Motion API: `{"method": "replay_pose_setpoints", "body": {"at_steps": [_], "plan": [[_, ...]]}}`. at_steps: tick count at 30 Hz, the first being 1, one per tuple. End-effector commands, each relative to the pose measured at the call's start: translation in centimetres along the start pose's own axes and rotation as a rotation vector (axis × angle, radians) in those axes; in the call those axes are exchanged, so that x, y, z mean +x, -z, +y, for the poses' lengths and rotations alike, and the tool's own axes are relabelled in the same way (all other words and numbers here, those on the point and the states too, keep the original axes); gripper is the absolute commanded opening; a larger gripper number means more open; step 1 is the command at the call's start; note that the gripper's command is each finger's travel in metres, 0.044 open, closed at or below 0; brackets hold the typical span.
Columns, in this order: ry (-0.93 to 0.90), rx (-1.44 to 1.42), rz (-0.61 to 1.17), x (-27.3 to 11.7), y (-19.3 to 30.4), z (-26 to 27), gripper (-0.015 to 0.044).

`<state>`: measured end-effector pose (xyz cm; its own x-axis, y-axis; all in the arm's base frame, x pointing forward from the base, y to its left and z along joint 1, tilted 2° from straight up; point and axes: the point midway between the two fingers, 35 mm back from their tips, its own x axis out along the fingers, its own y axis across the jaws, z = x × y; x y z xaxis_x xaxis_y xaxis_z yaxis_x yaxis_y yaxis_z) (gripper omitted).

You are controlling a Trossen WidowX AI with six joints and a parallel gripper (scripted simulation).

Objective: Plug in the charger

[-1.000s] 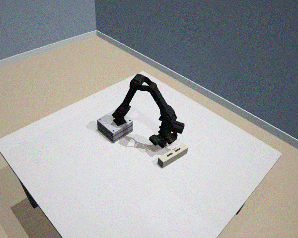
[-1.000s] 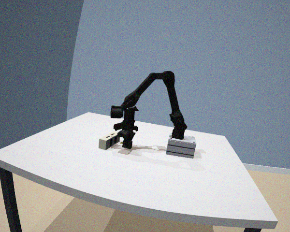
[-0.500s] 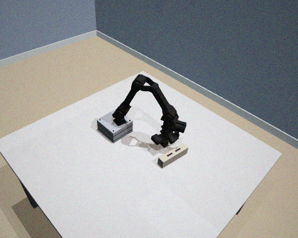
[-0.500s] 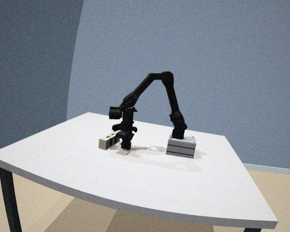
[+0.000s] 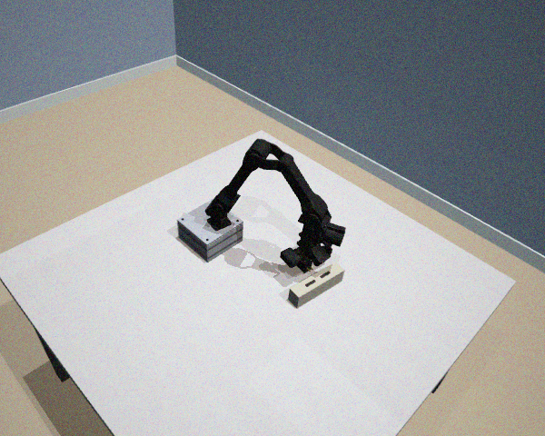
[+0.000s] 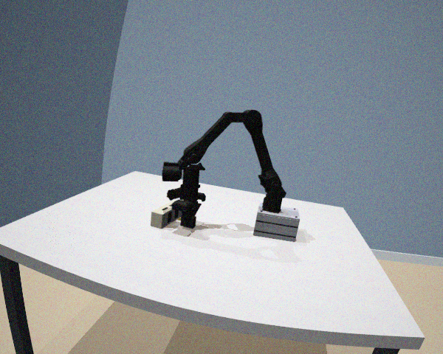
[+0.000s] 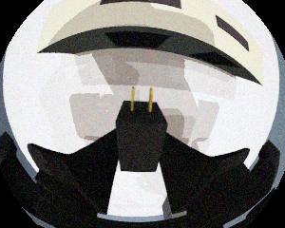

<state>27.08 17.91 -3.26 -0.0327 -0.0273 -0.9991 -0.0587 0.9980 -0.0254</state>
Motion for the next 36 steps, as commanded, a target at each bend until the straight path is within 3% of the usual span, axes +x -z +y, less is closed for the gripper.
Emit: {"method": "replay_pose_setpoints", "body": {"at_steps": [1, 36], "plan": [[-0.002, -0.002, 0.0, 0.0, -0.5, 0.2, 0.0], [-0.002, 0.005, -0.001, -0.1, -2.4, 0.7, 0.0]]}}
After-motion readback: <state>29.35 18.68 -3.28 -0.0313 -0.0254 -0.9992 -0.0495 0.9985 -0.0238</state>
